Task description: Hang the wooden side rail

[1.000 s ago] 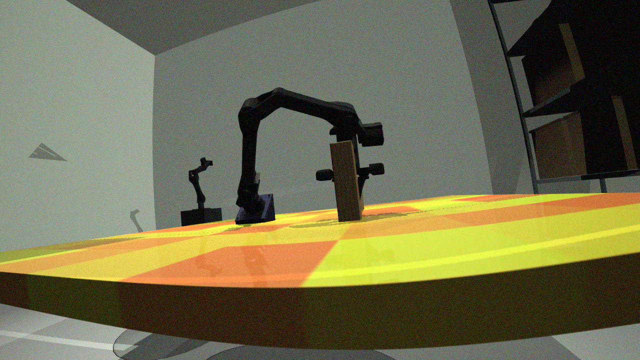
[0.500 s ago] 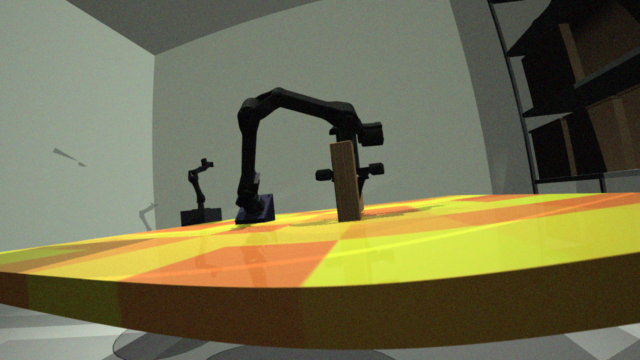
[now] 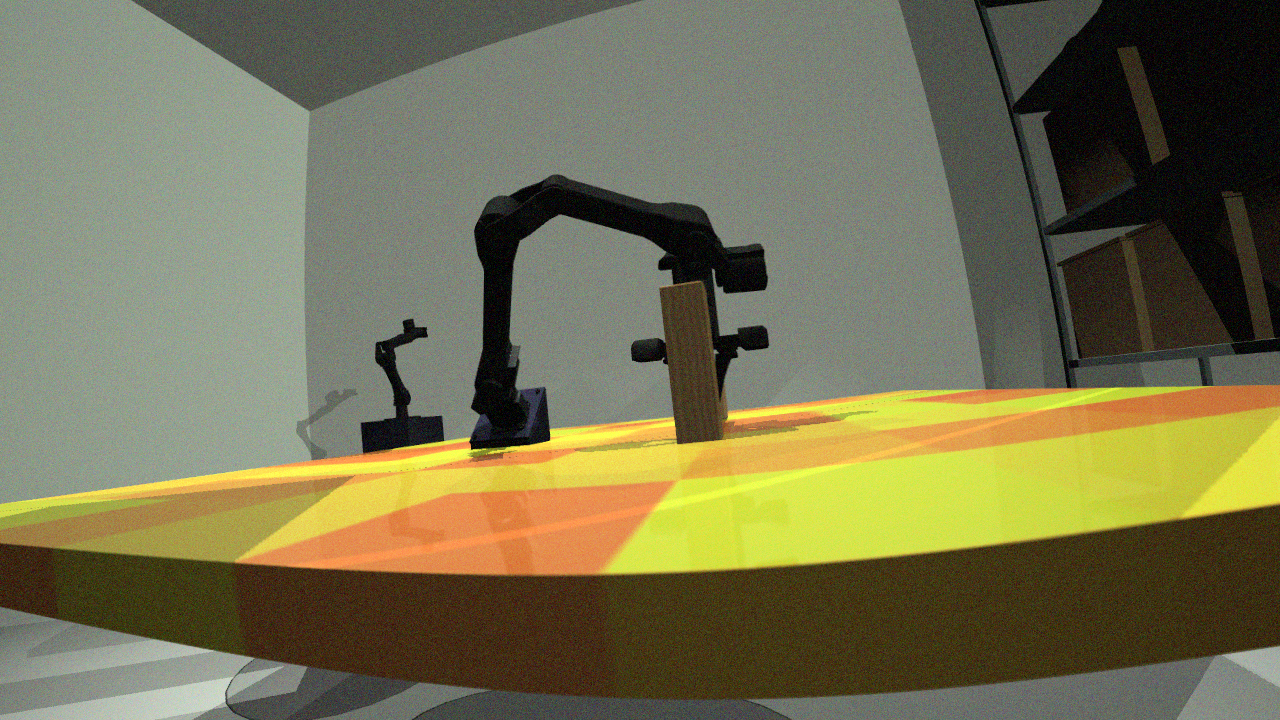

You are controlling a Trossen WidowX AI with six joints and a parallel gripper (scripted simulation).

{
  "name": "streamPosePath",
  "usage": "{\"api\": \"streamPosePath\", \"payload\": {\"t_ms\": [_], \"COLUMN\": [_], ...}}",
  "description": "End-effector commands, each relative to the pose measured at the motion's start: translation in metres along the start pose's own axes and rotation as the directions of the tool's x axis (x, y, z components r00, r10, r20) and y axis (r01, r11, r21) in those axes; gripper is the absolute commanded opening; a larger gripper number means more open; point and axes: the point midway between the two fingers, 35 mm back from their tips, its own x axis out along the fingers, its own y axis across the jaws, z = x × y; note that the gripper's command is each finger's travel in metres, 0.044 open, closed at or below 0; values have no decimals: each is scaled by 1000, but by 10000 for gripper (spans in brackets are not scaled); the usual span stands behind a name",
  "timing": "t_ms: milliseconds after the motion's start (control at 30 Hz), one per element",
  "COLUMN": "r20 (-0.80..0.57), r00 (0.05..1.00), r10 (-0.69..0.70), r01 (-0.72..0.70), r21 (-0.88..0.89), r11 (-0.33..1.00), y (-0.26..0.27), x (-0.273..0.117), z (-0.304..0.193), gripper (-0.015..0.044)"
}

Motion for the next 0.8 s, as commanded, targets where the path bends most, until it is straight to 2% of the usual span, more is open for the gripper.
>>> {"api": "streamPosePath", "payload": {"t_ms": [0,767], "r20": [-4,-4], "r00": [1000,1000], "r10": [-12,-12], "r01": [12,12], "r21": [-3,-3], "r11": [1000,1000], "y": [-1,-1], "x": [-2,1], "z": [0,0], "gripper": [0,0]}}
